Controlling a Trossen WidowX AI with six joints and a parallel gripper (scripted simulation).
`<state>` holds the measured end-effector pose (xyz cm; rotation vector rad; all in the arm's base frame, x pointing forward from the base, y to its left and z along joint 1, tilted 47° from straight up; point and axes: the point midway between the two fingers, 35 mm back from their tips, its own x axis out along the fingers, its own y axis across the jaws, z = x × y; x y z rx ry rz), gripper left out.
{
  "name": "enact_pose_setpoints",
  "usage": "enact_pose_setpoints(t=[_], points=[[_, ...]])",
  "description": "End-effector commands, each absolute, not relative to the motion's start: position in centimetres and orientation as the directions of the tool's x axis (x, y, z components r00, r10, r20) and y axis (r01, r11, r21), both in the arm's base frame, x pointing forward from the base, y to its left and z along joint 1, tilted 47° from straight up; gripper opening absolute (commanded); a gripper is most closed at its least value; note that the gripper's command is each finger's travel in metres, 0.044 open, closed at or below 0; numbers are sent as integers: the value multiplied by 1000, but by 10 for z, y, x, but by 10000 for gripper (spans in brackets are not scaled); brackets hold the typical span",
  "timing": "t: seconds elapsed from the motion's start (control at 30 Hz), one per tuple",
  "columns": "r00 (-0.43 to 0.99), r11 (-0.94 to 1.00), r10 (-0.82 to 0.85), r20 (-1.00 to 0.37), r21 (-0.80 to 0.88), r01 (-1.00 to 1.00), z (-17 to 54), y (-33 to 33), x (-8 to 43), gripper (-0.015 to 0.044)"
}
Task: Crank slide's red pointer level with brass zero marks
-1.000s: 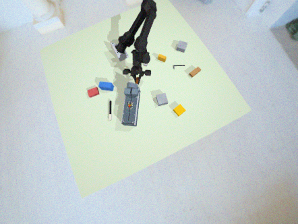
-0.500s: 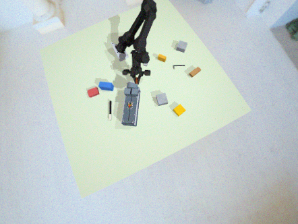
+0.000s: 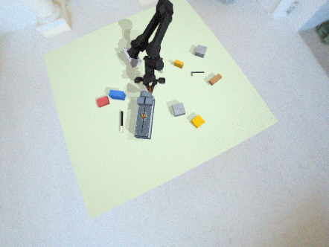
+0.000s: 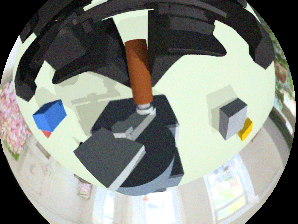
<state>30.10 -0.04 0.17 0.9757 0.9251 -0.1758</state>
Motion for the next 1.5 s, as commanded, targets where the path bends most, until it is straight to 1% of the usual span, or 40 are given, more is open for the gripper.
enact_pose_setpoints(t=[0.0, 1.47], points=[[604, 582, 257, -754, 620, 527, -7, -2, 297, 0], [604, 582, 256, -755, 619, 527, -15, -9, 290, 0]])
